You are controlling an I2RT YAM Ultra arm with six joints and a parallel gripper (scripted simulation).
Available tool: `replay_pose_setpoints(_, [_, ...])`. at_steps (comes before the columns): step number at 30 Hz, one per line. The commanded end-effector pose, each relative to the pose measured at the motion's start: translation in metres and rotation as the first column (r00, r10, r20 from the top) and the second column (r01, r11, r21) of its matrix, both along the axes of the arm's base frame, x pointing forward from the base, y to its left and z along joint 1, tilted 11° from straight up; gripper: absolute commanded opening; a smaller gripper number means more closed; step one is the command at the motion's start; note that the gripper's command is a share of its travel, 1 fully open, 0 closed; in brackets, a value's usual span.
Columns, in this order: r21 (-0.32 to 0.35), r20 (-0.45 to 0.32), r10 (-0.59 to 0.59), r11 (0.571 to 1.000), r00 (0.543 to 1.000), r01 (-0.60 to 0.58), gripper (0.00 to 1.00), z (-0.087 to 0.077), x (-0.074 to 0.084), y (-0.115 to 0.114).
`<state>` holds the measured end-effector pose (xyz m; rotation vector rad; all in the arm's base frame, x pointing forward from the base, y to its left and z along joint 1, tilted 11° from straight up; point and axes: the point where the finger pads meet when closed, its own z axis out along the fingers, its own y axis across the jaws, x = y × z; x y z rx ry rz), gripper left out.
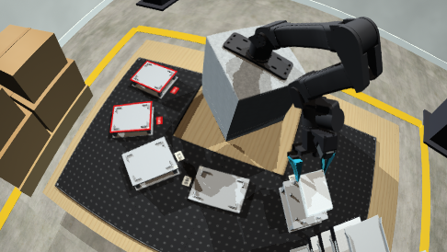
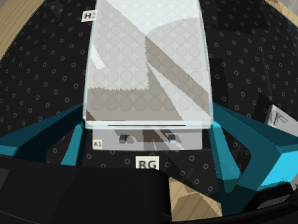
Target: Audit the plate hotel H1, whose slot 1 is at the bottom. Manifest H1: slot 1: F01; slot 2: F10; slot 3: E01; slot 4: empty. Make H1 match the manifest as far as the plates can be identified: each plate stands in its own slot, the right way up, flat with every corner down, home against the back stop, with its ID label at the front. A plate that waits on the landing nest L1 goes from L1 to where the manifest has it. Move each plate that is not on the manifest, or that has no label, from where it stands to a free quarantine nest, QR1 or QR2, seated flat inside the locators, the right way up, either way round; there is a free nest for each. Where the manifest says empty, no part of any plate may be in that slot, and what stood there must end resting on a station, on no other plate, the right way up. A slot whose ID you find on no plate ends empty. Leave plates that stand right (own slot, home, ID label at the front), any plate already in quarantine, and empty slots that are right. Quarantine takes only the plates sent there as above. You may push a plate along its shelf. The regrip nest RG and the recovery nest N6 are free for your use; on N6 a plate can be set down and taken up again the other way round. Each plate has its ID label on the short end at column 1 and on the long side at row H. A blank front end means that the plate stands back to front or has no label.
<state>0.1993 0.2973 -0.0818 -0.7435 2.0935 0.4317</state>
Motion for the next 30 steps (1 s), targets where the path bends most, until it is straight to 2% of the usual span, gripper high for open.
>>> replay_pose_setpoints(1, [0.025,0.013,-0.003,1.0,1.0,0.003,0.86,0.006,0.003,0.004])
replay_pose_setpoints(30, [0.025,0.013,-0.003,1.0,1.0,0.003,0.86,-0.007,0.004,0.005])
